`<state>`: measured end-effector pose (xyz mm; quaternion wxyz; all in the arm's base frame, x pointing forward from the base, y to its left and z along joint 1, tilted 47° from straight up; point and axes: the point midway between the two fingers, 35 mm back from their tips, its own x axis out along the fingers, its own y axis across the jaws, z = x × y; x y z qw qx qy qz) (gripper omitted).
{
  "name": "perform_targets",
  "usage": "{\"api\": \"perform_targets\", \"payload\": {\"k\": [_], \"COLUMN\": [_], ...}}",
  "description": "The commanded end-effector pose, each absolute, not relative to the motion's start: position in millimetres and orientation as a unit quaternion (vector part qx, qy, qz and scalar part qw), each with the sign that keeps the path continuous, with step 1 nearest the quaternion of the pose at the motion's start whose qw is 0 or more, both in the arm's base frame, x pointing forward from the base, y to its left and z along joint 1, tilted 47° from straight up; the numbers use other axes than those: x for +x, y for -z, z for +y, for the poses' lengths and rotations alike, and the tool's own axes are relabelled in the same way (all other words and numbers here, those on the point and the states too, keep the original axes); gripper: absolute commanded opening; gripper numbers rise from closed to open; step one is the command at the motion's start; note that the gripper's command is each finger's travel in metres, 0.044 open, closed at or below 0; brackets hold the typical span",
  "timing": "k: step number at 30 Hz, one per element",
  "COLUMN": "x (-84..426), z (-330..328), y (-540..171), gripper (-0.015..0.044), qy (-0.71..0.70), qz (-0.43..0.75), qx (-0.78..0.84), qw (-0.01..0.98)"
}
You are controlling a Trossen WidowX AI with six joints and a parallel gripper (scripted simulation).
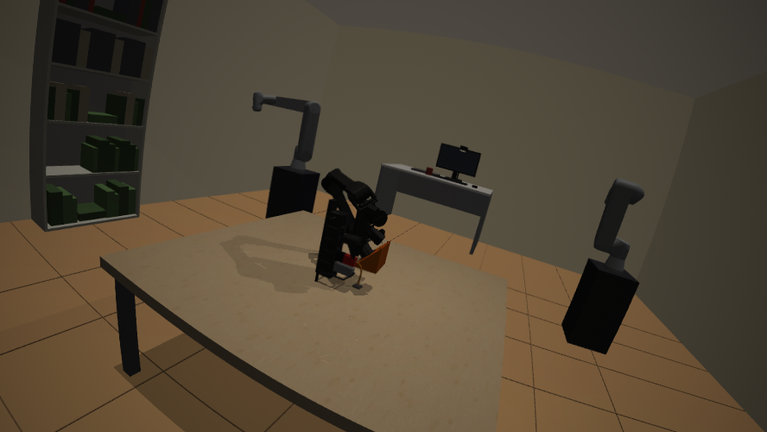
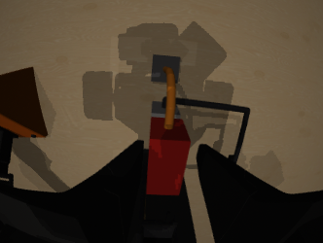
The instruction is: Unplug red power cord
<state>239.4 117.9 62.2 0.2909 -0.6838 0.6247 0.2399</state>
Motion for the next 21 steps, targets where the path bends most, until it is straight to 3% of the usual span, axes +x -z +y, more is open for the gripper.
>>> {"api": "perform_targets", "payload": {"k": [1,19,21], "x": [238.5,239.7,239.5], "z": [112.2,103.6,105.9], "y": [-66.4,-58.2,-59.4], "gripper": [0.0160,0.0160,0.0107], "qy": [-0.240,-0.239,-0.240], "qz": [0.625,0.625,0.626], "qx": [-0.685,-0.685,-0.684], "qw": [0.288,0.288,0.290]}}
